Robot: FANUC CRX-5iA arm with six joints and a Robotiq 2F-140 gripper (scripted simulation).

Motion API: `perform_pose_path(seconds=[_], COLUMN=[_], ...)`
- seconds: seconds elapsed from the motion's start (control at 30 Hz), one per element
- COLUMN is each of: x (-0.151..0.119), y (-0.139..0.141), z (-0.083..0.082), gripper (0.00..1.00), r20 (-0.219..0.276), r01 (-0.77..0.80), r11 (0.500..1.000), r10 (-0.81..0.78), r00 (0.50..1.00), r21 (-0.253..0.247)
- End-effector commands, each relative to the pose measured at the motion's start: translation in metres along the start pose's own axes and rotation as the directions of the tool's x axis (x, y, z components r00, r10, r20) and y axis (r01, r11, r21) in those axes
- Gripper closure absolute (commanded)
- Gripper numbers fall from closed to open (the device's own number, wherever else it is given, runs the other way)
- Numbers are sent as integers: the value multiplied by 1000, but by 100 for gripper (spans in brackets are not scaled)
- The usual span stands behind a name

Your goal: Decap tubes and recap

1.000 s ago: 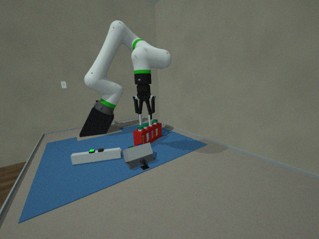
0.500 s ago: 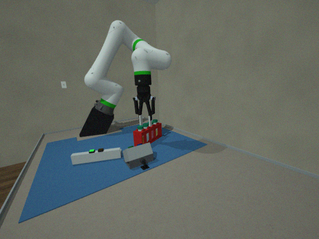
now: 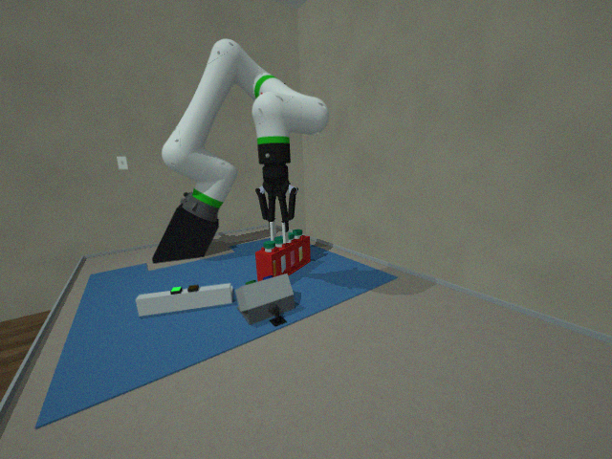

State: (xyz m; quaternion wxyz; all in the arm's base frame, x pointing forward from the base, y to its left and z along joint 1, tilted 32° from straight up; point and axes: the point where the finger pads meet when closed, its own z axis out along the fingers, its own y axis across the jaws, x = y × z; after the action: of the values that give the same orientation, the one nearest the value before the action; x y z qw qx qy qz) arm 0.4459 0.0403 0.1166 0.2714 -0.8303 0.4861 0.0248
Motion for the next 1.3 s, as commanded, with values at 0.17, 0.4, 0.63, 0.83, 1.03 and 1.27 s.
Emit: perform_pose_path(seconds=[0.17, 0.4, 0.63, 0.83, 1.03, 1.27], x=[0, 0, 0, 0, 0, 0], y=[0, 0, 0, 0, 0, 0], z=[0, 0, 0, 0, 0, 0], gripper=[100, 100, 100, 100, 65, 65], r20=[0, 0, 0, 0, 0, 0], r01=[-120, -218, -352, -444, -470, -470], r11=[993, 976, 936, 896, 883, 883], r10=[120, 218, 352, 444, 470, 470], r00=[993, 976, 936, 896, 883, 883], r21=[0, 0, 0, 0, 0, 0])
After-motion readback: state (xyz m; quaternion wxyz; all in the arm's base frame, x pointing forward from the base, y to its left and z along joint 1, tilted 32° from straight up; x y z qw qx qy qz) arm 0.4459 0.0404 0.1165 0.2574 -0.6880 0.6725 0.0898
